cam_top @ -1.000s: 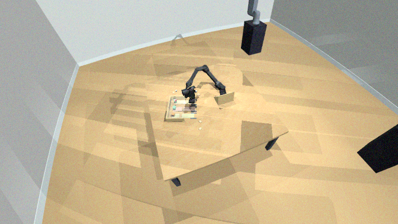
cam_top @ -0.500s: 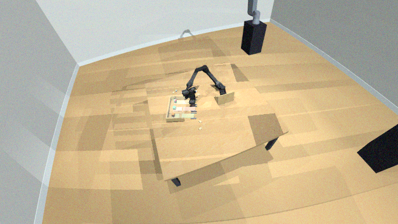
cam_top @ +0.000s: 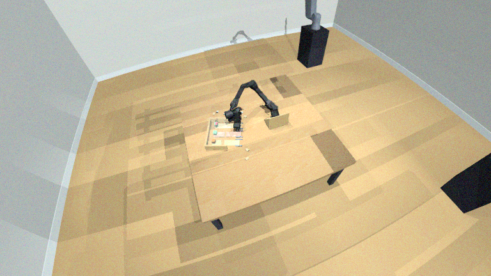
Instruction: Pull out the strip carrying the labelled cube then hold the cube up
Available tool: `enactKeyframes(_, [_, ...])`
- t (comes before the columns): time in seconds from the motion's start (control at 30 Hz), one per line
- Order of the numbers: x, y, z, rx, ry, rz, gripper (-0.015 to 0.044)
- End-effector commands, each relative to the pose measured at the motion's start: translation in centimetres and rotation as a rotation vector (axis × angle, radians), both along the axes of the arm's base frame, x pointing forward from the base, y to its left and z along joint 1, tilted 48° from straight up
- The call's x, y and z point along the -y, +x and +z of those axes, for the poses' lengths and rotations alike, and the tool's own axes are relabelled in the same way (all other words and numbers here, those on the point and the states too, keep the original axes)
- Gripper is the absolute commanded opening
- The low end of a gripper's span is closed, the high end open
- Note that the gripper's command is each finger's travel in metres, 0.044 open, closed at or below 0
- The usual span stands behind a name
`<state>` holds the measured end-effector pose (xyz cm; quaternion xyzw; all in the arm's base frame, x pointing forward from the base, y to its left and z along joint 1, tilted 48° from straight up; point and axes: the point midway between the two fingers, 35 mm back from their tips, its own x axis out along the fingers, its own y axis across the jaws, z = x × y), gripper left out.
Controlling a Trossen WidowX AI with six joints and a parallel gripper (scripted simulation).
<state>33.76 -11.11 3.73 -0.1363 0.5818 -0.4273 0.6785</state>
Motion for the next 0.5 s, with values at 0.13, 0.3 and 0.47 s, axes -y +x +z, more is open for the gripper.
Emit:
enactKeyframes(0.13, [0.13, 0.0, -0.02, -0.004, -0.006, 0.004, 0.0])
enactKeyframes(0.3, [0.17, -0.01, -0.06, -0.004, -0.006, 0.004, 0.0])
enactKeyframes(0.47, [0.2, 0.01, -0.09, -0.004, -0.006, 0.004, 0.0])
